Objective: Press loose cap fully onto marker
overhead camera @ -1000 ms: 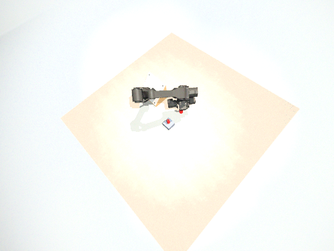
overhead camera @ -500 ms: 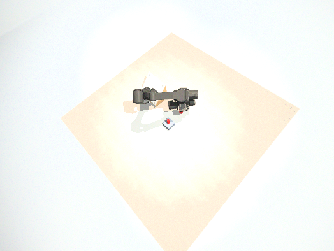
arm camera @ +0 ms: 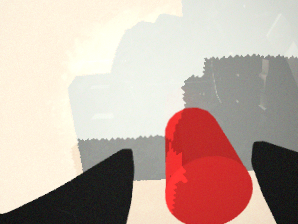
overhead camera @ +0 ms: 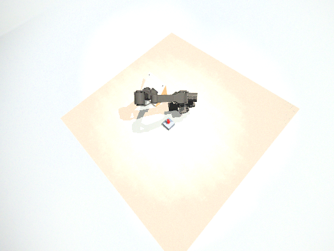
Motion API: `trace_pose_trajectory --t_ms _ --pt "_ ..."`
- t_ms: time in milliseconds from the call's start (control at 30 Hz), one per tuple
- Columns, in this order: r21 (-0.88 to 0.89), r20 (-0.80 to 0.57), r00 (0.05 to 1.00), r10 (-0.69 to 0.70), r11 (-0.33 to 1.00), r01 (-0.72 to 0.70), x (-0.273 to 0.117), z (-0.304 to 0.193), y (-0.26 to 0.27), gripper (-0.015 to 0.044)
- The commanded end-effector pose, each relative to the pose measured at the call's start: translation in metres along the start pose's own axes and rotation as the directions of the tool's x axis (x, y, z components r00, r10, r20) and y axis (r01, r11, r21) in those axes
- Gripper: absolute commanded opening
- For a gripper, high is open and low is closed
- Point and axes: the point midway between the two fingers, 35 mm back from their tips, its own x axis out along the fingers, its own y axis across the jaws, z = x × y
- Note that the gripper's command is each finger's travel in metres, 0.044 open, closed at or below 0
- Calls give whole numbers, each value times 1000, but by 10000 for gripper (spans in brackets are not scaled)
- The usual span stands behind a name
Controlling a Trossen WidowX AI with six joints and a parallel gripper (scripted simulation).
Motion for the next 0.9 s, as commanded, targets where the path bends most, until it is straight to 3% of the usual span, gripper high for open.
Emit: trace_pose_trajectory --t_ms 0,167,300,600,700,867 --pt "-11 3 1000 -6 1000 6 8 -1 -2 244" --pt "-11 4 1000 -7 1000 7 13 -2 -3 244" --pt "-11 3 1000 -6 1000 6 13 -2 -3 139" --pt "-11 3 1000 -6 1000 6 13 -2 -2 79" --pt "-11 3 1000 -6 1000 6 9 -2 -1 0" --pt "-11 2 1000 -4 1000 4 -6 -1 0 0"
